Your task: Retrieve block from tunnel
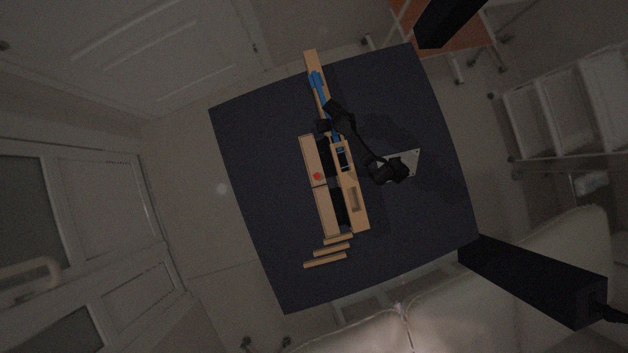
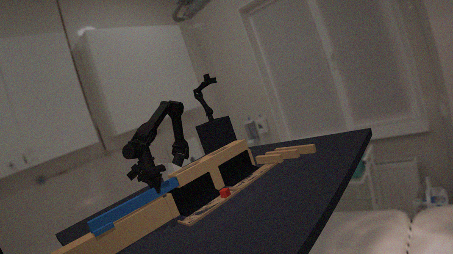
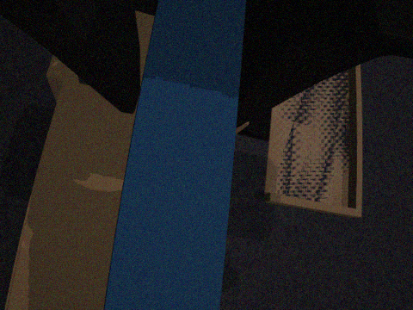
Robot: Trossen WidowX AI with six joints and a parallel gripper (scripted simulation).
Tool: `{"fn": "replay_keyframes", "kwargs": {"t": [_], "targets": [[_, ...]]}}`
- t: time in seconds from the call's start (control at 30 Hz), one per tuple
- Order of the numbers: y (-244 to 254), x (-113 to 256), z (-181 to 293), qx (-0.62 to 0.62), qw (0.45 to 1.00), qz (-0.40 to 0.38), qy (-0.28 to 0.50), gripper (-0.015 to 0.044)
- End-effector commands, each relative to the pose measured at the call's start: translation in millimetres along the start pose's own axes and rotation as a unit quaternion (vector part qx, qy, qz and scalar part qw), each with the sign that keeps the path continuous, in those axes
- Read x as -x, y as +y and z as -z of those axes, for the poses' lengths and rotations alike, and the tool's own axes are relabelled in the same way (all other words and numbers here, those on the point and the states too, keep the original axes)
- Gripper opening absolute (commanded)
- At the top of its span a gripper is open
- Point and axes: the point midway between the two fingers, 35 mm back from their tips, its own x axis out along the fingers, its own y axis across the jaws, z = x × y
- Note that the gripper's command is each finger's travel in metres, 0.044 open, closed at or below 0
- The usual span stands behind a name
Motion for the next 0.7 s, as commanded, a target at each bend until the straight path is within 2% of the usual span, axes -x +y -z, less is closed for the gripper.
{"fn": "replay_keyframes", "kwargs": {"t": [0.0, 0.3, 0.43, 0.57, 0.67], "targets": [[0, 1, -1, -0.001, 1.000, 0.000, -0.001, 0.0210], [8, 36, -4, 0.005, 1.000, 0.002, -0.014, 0.0440], [6, 30, 5, 0.000, 1.000, 0.003, -0.009, 0.0440], [7, 40, 43, 0.004, 1.000, 0.003, -0.013, 0.0440], [7, 40, 45, 0.004, 1.000, 0.003, -0.013, 0.0440]]}}
